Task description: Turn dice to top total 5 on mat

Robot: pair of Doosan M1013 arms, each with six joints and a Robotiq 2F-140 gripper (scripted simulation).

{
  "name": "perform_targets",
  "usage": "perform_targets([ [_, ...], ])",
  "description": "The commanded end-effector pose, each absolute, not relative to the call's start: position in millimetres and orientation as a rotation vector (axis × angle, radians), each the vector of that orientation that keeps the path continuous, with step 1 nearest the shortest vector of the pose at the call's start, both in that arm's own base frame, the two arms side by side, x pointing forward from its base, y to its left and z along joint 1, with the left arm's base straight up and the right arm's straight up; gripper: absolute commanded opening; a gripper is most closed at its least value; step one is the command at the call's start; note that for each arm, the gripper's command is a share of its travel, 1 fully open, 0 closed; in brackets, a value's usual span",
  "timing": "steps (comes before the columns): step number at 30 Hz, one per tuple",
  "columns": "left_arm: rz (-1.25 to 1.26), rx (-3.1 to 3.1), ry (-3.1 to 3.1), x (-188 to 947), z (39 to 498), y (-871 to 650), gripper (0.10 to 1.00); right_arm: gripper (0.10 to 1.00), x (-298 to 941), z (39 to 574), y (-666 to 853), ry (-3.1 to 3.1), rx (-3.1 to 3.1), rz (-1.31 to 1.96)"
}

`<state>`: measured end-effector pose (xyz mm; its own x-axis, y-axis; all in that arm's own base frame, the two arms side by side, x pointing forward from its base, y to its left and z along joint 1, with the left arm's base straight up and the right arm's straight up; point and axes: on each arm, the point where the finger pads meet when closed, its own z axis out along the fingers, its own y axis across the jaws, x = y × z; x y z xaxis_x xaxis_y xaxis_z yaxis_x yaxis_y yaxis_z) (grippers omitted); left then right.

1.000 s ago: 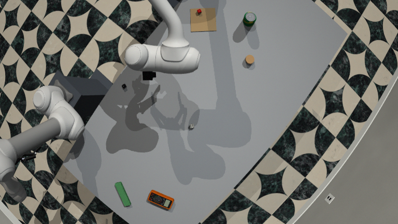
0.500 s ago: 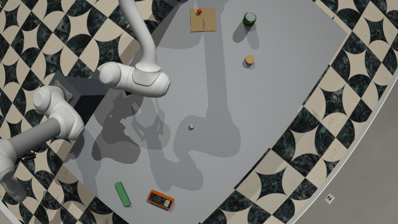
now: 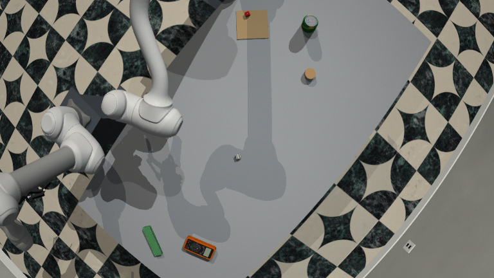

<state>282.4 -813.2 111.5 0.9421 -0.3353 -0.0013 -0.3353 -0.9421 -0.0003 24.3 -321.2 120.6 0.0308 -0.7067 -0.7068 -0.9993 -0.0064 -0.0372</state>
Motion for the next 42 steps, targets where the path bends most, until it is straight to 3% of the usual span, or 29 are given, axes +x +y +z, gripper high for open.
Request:
perform_targets([
  [1,0.0,-3.096,0.533,282,113,-814,0.291,1.0,24,121,-322,1.731,-1.769,0.694],
  [42,0.0,-3.096,0.533,282,99,-814,0.291,1.0,24,121,-322,1.731,-1.769,0.694],
])
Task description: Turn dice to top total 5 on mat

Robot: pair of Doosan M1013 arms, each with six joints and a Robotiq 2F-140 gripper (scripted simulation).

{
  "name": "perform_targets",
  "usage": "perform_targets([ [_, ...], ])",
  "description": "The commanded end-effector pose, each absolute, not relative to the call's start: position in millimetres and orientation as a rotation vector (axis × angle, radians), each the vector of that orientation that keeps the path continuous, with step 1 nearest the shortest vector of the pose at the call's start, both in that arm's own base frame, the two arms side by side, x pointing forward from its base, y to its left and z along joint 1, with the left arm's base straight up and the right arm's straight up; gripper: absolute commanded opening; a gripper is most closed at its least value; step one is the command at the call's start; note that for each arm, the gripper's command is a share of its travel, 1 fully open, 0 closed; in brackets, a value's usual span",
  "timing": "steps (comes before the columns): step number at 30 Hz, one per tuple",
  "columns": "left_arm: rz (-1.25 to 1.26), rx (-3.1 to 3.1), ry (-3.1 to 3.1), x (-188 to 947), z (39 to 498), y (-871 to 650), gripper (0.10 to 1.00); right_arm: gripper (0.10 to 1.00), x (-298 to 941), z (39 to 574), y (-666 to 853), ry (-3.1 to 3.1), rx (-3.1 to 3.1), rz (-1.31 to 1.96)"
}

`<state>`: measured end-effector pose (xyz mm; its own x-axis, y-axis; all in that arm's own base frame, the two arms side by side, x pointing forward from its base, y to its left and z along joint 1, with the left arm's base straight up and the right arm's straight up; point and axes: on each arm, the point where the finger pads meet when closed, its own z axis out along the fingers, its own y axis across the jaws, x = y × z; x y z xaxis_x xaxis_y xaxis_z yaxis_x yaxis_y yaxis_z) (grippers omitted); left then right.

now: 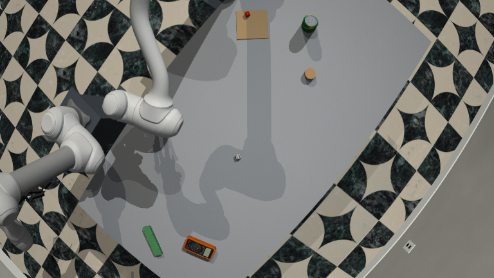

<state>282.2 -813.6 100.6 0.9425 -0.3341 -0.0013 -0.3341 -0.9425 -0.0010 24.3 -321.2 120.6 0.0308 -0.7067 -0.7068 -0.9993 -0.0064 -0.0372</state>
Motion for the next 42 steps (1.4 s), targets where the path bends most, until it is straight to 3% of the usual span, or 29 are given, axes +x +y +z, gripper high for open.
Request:
perform_targets([
  [1,0.0,-3.096,0.533,282,98,-814,0.291,1.0,24,121,-322,1.731,-1.769,0.694],
  [42,0.0,-3.096,0.533,282,61,-814,0.291,1.0,24,121,-322,1.731,-1.769,0.694],
])
